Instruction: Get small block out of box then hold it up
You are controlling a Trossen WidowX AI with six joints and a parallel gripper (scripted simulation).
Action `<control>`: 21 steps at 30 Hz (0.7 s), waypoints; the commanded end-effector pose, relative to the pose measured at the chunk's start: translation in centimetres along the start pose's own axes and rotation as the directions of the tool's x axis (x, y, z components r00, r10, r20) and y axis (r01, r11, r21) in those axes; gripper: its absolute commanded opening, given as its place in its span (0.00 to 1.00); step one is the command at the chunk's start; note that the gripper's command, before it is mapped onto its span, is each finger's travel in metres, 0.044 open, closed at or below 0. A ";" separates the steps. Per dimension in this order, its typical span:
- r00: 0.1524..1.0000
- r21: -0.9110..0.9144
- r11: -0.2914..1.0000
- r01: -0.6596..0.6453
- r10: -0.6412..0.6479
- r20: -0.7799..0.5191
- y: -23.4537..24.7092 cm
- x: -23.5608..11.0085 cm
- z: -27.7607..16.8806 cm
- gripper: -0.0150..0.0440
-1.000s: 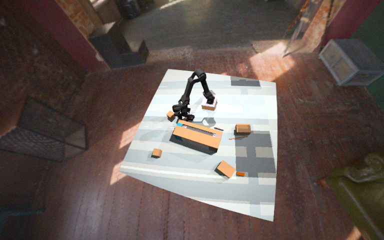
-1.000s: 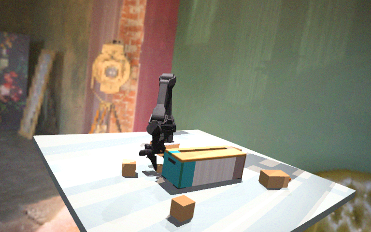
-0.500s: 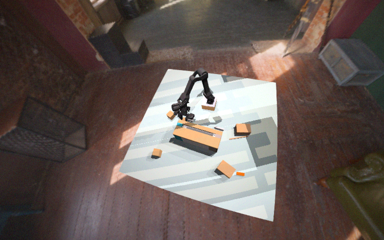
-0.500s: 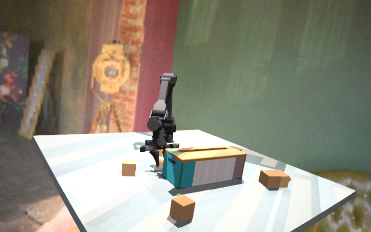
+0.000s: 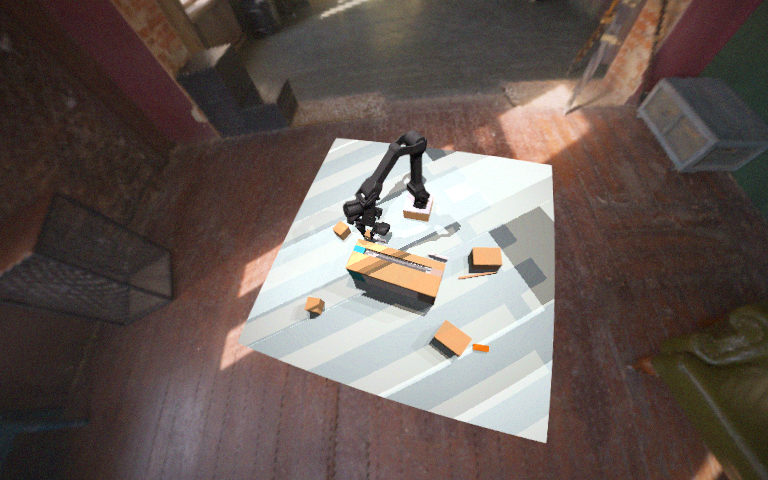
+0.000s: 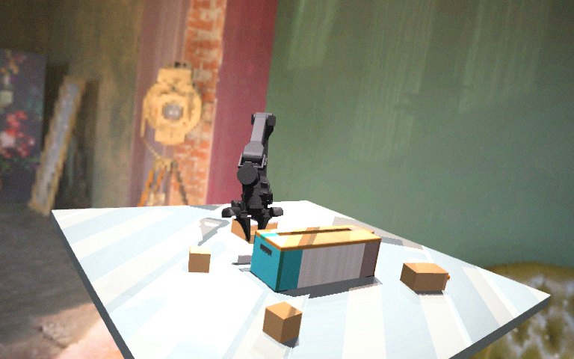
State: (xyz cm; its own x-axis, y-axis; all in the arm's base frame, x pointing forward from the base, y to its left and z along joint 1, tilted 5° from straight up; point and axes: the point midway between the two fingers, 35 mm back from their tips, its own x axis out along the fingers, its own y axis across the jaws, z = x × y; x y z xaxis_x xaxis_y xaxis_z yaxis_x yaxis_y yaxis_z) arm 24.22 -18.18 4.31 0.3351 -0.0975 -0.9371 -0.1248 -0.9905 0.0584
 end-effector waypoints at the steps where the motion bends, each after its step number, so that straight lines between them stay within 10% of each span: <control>1: 0.999 0.040 0.999 -0.036 0.036 -0.016 -0.7 -1.7 -0.8 0.25; 21: 0.982 0.301 0.942 -0.148 0.177 -0.072 -5.4 -8.8 -1.6 0.25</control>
State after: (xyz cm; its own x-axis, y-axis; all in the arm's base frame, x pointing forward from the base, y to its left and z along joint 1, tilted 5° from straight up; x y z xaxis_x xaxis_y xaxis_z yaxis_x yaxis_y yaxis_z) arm 23.67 -12.47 12.02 0.3628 -0.2589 -0.8952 -0.4207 -0.9027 0.0905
